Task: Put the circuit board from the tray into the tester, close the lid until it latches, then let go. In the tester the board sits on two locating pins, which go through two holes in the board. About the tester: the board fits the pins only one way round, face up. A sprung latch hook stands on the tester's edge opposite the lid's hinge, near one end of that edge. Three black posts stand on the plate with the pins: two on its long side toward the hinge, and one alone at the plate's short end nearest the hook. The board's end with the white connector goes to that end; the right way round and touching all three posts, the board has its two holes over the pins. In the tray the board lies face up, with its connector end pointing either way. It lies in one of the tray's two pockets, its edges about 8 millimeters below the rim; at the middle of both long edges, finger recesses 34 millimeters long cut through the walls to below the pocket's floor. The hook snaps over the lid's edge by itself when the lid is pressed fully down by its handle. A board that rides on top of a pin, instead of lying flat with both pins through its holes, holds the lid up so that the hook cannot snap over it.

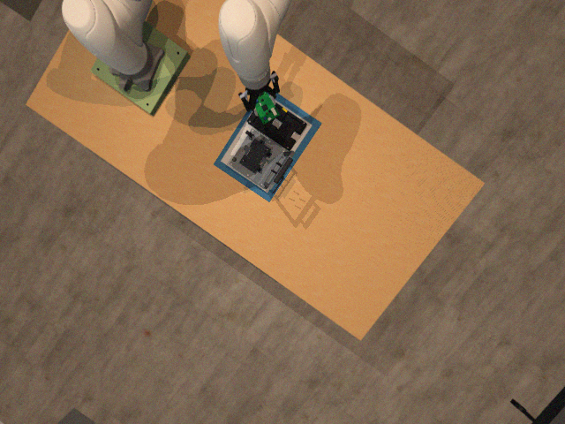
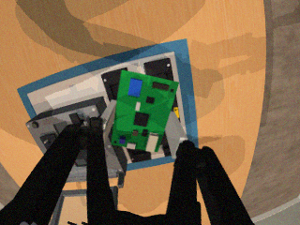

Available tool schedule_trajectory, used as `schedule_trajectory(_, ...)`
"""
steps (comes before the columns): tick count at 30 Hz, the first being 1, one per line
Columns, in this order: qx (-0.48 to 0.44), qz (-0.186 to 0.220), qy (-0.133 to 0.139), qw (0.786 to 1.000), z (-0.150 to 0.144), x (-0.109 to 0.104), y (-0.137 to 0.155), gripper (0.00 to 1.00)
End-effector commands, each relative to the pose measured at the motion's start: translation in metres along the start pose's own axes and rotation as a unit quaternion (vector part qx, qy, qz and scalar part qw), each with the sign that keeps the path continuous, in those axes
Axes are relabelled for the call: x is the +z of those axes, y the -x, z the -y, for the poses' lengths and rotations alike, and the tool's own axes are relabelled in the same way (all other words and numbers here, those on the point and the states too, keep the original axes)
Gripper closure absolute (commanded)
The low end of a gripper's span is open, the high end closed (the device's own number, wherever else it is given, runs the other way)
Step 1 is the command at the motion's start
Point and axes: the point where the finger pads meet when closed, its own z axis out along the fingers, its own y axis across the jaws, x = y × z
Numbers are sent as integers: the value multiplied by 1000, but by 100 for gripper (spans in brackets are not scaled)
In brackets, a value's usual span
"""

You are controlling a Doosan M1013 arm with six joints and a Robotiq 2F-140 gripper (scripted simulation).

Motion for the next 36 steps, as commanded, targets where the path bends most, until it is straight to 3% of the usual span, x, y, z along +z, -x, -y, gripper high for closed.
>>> schedule_trajectory(1,-44,-1,1,999,0,0,0,54)
schedule_trajectory(9,-122,-1,2,993,0,0,0,54)
schedule_trajectory(22,-265,-1,2,964,0,0,0,54)
schedule_trajectory(36,-436,0,2,900,0,0,0,54)
